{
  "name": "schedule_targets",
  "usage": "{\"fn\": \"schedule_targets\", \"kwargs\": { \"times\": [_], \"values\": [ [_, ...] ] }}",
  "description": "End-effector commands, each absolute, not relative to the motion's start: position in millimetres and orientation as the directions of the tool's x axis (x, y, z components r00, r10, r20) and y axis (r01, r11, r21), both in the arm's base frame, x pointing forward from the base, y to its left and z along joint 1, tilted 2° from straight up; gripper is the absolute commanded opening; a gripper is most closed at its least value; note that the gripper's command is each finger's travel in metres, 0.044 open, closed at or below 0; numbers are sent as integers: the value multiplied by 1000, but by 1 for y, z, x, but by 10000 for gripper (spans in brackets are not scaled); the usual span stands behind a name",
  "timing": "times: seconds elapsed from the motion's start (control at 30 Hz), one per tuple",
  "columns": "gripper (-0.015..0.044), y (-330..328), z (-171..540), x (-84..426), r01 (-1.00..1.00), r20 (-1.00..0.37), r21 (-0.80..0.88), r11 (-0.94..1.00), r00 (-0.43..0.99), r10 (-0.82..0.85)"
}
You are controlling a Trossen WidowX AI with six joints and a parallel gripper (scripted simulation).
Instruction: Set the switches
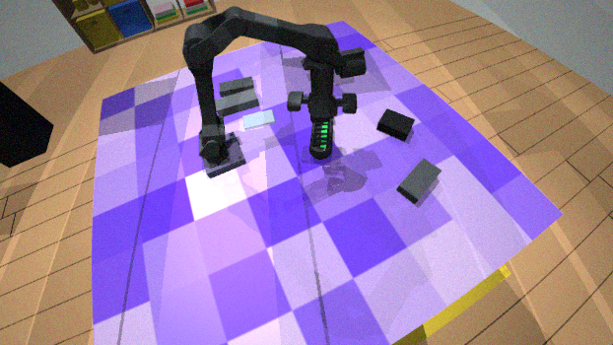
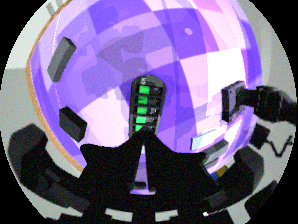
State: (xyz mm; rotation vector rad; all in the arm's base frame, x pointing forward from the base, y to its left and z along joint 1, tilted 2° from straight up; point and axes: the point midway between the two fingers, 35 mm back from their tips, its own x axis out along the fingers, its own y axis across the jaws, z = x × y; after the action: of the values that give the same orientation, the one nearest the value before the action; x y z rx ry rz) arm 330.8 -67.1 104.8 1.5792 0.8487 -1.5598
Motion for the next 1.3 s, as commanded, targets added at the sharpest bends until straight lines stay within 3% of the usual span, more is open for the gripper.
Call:
{"fn": "schedule_targets", "kwargs": {
  "times": [0.0, 0.27, 0.53, 1.07, 1.27],
  "values": [
    [0, -69, 105, 330, 865, -998, 56, -499, 37, -47],
    [0, -68, 104, 329, 865, -998, 56, -499, 37, -47],
    [0, -48, 74, 293, 865, -998, 52, -499, 34, -46],
    [0, -49, 74, 294, 867, -999, 47, -496, 29, -43],
    [157, -46, 122, 292, 867, -999, 46, -496, 28, -42]
  ]
}}
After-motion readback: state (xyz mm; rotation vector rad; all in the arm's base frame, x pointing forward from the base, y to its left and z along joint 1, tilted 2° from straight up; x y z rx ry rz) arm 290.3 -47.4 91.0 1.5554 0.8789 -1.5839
